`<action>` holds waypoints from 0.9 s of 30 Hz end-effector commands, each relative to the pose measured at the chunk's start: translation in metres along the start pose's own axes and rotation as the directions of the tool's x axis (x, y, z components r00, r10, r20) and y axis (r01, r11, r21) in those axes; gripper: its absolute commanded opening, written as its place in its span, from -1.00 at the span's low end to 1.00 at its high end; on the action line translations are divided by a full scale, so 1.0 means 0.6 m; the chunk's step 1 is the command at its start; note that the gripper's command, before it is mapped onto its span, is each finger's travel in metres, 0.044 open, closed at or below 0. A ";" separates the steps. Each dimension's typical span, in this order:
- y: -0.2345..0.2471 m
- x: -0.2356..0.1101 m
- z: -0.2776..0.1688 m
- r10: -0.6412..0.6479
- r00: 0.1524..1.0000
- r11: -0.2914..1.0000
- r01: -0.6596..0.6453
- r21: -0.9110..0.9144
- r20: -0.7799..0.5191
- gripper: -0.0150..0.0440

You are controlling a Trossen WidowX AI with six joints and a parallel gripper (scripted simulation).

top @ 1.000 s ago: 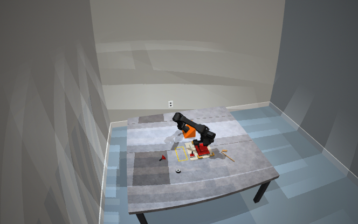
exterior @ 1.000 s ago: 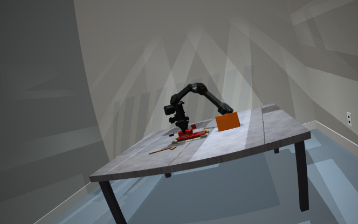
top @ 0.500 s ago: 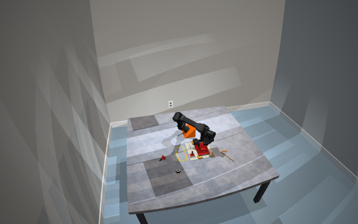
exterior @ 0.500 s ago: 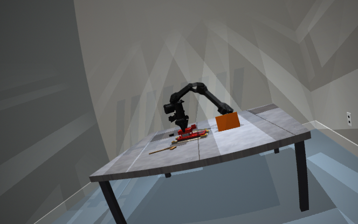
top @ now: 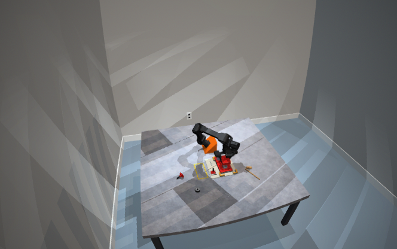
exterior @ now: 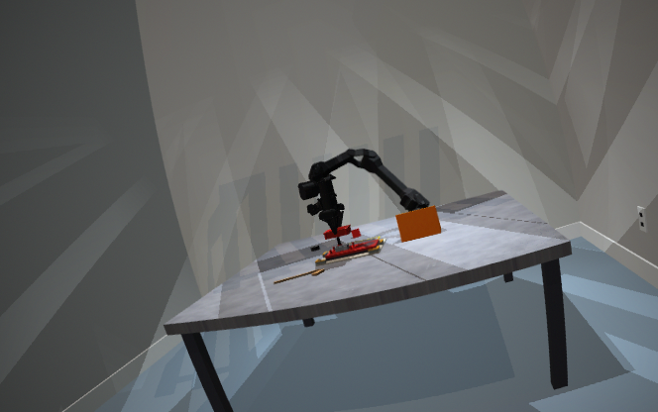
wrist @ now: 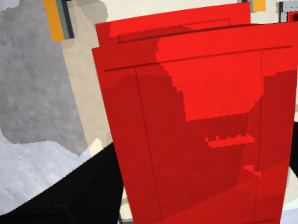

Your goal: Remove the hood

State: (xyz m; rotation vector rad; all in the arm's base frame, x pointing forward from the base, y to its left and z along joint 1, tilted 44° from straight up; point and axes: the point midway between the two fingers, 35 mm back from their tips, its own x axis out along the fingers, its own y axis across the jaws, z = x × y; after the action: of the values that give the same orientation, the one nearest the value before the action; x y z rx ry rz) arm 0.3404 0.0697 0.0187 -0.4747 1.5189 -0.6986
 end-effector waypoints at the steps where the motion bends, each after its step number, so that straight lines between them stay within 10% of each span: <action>1: 0.001 -0.020 -0.001 0.003 1.000 1.000 -0.003 0.006 -0.002 -0.49; 27: -0.226 -0.021 0.000 0.007 1.000 1.000 -0.007 0.000 0.000 -0.49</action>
State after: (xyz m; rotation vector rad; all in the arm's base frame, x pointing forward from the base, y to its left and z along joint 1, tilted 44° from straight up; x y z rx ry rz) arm 0.3320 -0.0060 0.1067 -0.4618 1.5165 -0.6917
